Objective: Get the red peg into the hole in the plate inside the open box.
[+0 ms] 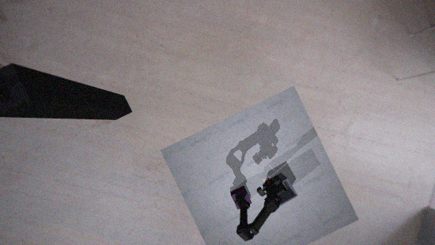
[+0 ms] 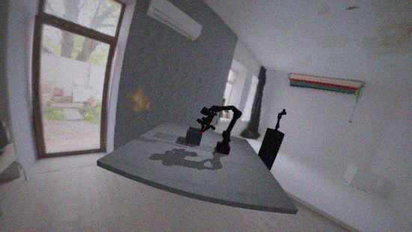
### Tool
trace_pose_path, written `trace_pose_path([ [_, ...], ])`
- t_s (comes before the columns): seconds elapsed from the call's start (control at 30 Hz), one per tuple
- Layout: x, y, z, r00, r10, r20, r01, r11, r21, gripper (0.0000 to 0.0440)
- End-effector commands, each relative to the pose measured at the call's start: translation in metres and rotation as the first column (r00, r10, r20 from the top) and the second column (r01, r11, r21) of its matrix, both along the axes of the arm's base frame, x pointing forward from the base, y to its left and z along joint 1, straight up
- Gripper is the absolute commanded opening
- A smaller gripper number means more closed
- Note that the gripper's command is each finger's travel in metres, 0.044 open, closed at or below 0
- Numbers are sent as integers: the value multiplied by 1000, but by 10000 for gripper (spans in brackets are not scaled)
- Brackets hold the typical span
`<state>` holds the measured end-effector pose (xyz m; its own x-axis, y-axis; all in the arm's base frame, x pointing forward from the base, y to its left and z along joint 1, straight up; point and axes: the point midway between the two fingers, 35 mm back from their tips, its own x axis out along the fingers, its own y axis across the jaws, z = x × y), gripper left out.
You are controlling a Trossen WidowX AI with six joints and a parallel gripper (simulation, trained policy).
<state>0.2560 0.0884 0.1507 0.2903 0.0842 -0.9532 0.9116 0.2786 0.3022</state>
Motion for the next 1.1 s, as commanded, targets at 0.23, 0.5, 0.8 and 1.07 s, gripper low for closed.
trace_pose_path([
  [0.23, 12, -34, 8, 999, -43, 3, 43, 998, -51, 0],
  [0.5, 19, -57, 7, 997, -70, -16, 69, 995, -76, 0],
  [0.8, 27, -80, 4, 995, -93, -42, 88, 992, -94, 0],
  [1.07, 34, -97, -1, 992, -102, -68, 95, 990, -102, 0],
])
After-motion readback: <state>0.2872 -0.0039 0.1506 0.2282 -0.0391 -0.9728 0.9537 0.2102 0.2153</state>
